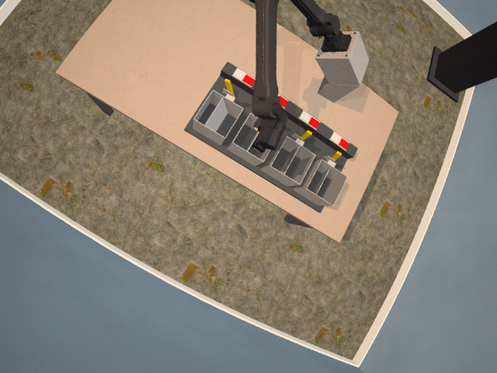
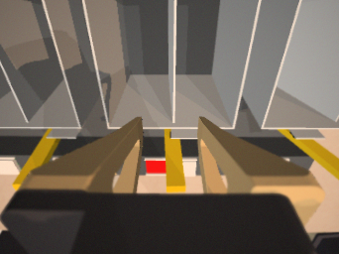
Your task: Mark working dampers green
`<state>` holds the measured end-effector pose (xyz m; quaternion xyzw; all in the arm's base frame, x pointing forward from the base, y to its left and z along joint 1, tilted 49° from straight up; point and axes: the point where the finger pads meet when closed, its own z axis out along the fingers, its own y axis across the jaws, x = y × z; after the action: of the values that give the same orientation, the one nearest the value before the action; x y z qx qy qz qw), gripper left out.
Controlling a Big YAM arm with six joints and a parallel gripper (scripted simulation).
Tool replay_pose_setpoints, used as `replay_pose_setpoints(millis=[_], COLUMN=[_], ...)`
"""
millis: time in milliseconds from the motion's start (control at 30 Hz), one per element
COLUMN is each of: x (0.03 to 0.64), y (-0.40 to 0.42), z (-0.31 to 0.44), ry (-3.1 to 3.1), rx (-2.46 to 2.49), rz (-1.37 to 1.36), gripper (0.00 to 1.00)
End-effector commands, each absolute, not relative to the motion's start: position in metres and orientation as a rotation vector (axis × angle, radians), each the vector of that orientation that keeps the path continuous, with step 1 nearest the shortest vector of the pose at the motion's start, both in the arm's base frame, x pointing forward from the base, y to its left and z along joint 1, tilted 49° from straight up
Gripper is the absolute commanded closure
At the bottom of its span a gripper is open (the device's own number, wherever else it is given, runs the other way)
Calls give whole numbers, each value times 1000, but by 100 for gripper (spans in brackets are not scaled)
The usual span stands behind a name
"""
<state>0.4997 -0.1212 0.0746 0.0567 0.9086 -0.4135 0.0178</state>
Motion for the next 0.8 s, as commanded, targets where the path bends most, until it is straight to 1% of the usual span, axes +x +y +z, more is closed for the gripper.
replay_pose_setpoints(millis=[0,500,600,767], x=[506,509,523,530], y=[-122,-117,-85,-62], z=[85,80,55,30], ry=[2808,2809,2806,2808], rx=[198,187,163,162], rz=[-1278,-1278,-1261,-1257], gripper=[64,64,64,64])
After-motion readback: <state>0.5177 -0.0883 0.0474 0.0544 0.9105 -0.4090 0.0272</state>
